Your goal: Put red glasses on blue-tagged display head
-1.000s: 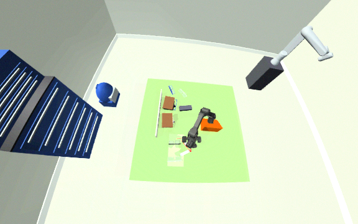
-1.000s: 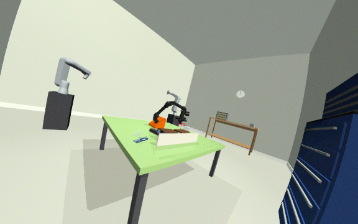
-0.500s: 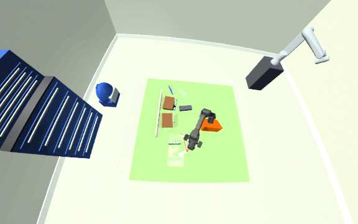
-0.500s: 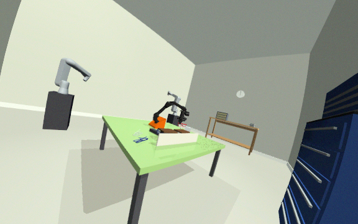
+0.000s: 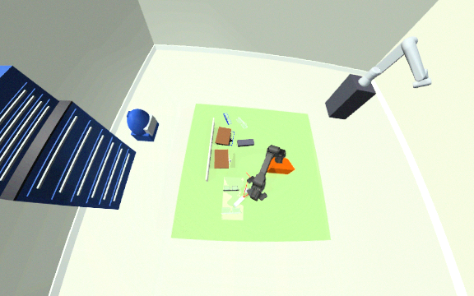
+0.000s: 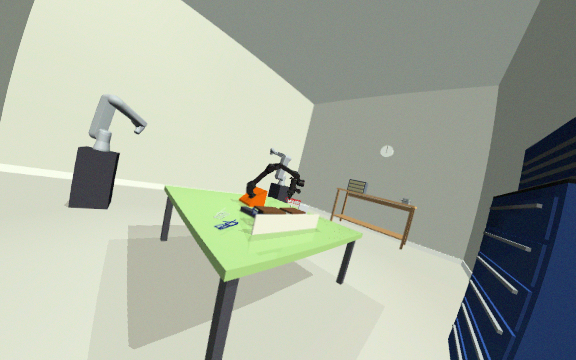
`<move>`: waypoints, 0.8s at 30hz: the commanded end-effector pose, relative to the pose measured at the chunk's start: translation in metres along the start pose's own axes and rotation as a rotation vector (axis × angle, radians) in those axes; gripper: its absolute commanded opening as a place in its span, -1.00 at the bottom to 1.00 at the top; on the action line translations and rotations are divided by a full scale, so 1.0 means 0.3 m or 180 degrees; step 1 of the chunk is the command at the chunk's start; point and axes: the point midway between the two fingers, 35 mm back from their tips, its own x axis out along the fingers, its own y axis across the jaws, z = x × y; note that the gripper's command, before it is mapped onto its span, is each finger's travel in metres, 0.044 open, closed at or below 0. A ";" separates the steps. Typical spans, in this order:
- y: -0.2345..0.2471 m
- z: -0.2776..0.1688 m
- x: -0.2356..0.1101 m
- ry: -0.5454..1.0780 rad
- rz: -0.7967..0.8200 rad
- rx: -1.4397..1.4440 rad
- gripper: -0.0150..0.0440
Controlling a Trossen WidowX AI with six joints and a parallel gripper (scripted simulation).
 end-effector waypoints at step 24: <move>0.044 0.003 0.177 -0.0014 0.0008 0.1148 -0.49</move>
